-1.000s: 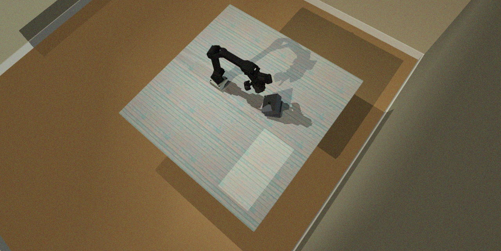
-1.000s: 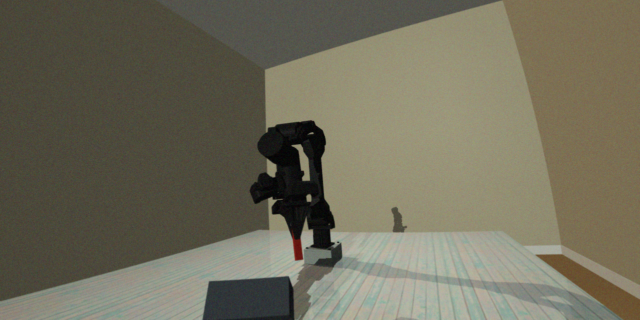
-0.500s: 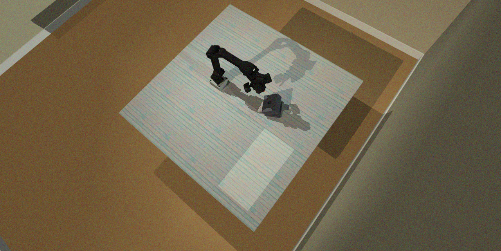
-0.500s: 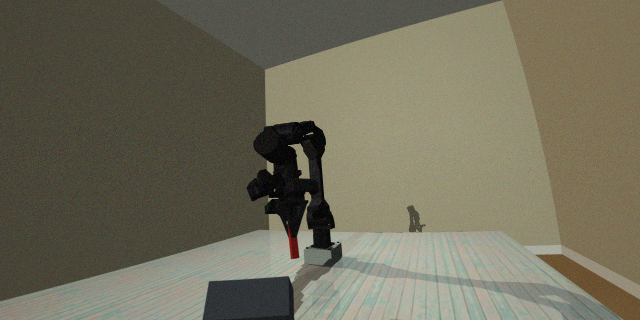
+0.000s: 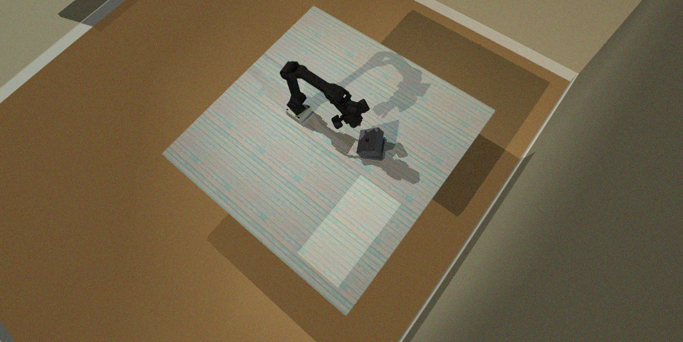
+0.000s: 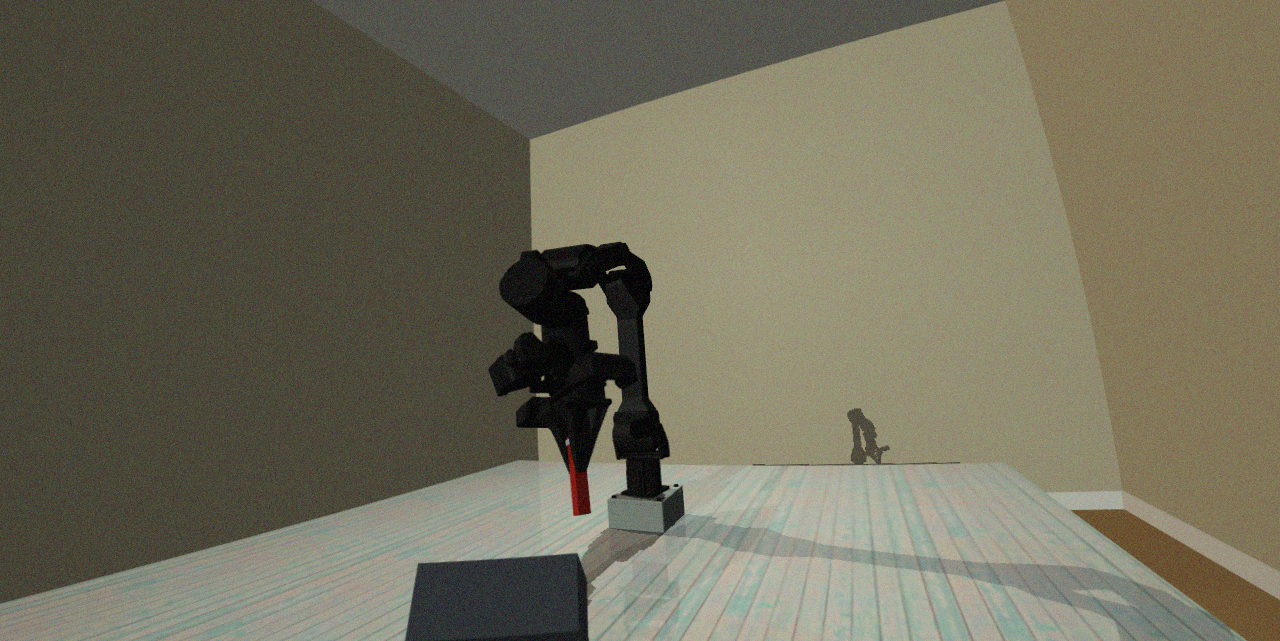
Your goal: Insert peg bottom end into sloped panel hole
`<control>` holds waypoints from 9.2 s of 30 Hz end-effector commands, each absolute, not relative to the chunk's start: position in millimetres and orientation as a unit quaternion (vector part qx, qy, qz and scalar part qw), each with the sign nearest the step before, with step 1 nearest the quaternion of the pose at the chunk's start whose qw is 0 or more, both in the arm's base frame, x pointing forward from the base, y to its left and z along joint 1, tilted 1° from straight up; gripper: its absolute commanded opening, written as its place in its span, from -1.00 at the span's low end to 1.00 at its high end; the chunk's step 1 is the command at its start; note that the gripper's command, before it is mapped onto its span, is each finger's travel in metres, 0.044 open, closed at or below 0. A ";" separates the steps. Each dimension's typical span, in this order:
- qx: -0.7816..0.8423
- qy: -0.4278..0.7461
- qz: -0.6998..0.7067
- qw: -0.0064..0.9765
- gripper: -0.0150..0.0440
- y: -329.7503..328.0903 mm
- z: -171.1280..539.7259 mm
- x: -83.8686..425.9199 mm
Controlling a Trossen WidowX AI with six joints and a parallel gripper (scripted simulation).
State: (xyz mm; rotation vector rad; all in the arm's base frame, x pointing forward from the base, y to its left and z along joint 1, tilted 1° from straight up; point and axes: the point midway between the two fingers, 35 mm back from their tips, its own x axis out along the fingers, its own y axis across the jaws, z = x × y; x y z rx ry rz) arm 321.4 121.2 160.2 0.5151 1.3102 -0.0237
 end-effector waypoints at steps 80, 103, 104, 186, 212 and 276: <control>-0.028 0.497 0.209 0.842 -0.49 81.5 182.8 338.2; -0.110 0.453 0.254 0.847 -0.49 82.0 160.5 360.6; -0.114 0.451 0.257 0.847 -0.49 82.2 159.1 361.7; -0.150 0.429 0.274 0.848 -0.49 95.8 114.9 389.4; -0.150 0.429 0.274 0.848 -0.49 100.5 102.8 396.3; -0.150 0.431 0.273 0.847 1.00 75.5 160.3 365.7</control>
